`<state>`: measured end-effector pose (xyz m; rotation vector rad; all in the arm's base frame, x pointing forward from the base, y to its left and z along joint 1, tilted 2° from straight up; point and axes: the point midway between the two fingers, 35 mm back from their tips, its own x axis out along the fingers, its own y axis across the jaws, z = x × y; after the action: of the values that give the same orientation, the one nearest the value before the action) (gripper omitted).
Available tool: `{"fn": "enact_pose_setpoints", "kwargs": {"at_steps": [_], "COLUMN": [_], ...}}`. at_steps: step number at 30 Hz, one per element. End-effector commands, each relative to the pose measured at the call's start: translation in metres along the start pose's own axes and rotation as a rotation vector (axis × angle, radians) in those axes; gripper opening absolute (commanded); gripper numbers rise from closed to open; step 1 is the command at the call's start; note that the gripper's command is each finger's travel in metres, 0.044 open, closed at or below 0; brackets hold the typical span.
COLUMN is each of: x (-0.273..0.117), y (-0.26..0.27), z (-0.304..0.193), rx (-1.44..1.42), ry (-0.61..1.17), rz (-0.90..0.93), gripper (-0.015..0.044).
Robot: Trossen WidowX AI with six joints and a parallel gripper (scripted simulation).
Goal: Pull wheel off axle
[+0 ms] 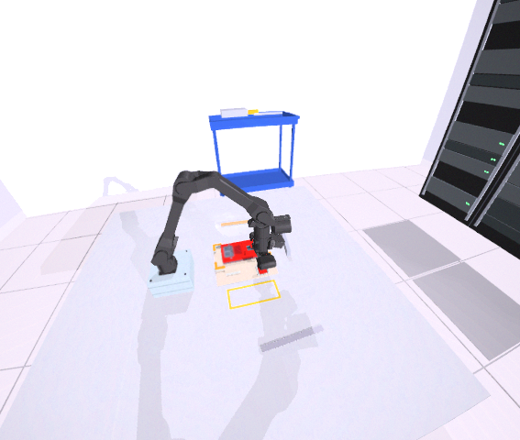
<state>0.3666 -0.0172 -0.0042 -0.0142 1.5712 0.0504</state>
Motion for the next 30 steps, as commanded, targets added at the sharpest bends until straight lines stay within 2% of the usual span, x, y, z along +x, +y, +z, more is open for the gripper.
{"fn": "enact_pose_setpoints", "kwargs": {"at_steps": [1,30], "x": [-0.0028,-0.0123], "y": [-0.0001,-0.0001], "z": [-0.0003,0.0001], "rx": [0.000,0.000], "ry": [0.001,0.000], "rz": [-0.001,-0.002], "gripper": [0.0000,0.0000]}}
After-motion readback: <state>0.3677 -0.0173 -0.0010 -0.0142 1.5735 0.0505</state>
